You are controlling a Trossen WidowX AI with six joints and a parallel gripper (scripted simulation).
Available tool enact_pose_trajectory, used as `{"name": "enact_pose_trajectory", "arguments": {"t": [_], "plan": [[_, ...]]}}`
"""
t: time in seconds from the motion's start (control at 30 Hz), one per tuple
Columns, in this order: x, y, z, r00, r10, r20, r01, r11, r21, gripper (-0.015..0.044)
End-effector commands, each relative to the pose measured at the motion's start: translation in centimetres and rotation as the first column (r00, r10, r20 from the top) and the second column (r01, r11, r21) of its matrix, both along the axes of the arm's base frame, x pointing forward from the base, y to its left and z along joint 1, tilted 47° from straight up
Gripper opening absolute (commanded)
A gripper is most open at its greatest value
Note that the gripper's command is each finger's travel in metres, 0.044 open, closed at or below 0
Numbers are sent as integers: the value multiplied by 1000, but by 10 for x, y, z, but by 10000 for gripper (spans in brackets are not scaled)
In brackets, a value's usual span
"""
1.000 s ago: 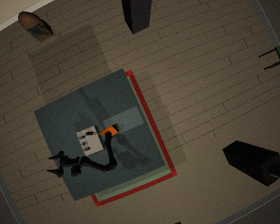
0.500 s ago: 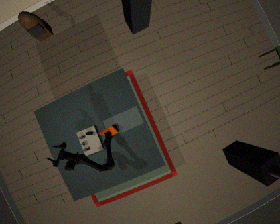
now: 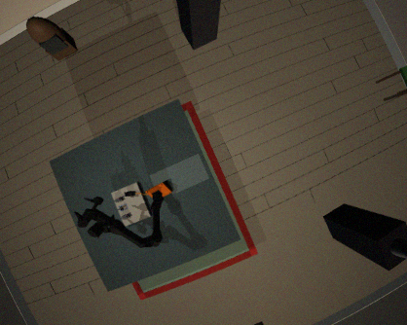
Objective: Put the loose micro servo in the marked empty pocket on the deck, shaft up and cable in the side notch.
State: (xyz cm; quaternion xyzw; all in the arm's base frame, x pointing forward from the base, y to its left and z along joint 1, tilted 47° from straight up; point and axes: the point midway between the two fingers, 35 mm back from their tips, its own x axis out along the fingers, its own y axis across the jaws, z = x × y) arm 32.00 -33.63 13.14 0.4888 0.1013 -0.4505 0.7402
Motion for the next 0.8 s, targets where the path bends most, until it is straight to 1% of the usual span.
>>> {"name": "enact_pose_trajectory", "arguments": {"t": [0.0,0.2,0.4,0.6,0.77], "plan": [[-5,10,-30,987,100,-125,-94,994,49,440],[-14,26,-63,936,240,-256,-212,968,132,440],[-27,46,-92,852,393,-347,-325,915,238,440],[-41,69,-117,740,549,-388,-428,830,358,440],[-55,90,-134,633,673,-383,-501,733,460,440]]}}
